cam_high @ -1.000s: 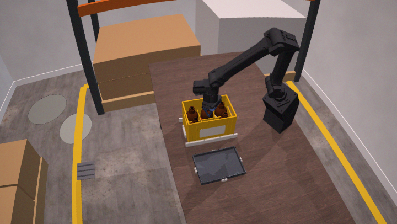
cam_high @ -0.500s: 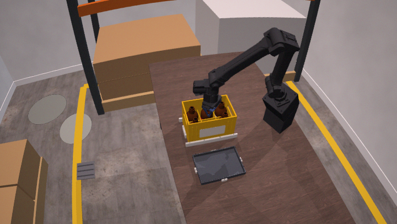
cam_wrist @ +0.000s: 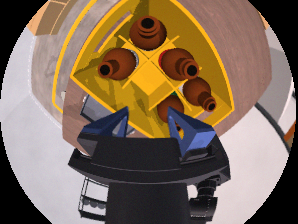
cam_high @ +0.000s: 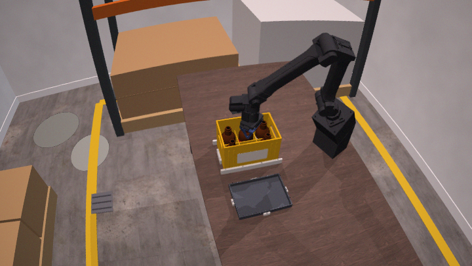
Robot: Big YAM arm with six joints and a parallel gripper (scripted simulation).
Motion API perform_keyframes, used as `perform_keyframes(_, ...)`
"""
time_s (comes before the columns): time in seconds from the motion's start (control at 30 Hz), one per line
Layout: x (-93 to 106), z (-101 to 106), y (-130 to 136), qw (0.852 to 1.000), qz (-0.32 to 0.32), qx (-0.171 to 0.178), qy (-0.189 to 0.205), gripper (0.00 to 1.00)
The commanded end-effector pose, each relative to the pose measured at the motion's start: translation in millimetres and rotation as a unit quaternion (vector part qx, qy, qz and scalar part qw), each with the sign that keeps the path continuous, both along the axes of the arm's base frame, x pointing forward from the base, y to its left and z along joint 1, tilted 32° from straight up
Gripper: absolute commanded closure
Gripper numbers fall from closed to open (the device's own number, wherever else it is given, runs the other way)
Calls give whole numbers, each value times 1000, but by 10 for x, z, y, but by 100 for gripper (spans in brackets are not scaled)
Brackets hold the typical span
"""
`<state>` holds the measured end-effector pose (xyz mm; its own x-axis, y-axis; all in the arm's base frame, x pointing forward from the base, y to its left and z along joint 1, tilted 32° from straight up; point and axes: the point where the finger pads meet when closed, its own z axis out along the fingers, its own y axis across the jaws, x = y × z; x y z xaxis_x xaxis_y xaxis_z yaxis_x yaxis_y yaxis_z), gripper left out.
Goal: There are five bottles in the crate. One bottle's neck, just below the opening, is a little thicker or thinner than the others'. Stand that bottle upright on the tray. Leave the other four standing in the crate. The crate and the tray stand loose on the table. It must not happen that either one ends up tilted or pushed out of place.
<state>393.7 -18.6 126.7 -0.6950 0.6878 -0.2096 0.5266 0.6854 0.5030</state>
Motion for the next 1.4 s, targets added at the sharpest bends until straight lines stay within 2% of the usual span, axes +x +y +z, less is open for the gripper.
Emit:
perform_keyframes(0.0, 67, -80, 47, 1000, 2, 2, 5, 39)
perform_keyframes(1.0, 170, -384, 130, 1000, 2, 3, 10, 39)
perform_keyframes(1.37, 193, -426, 143, 1000, 3, 2, 9, 39)
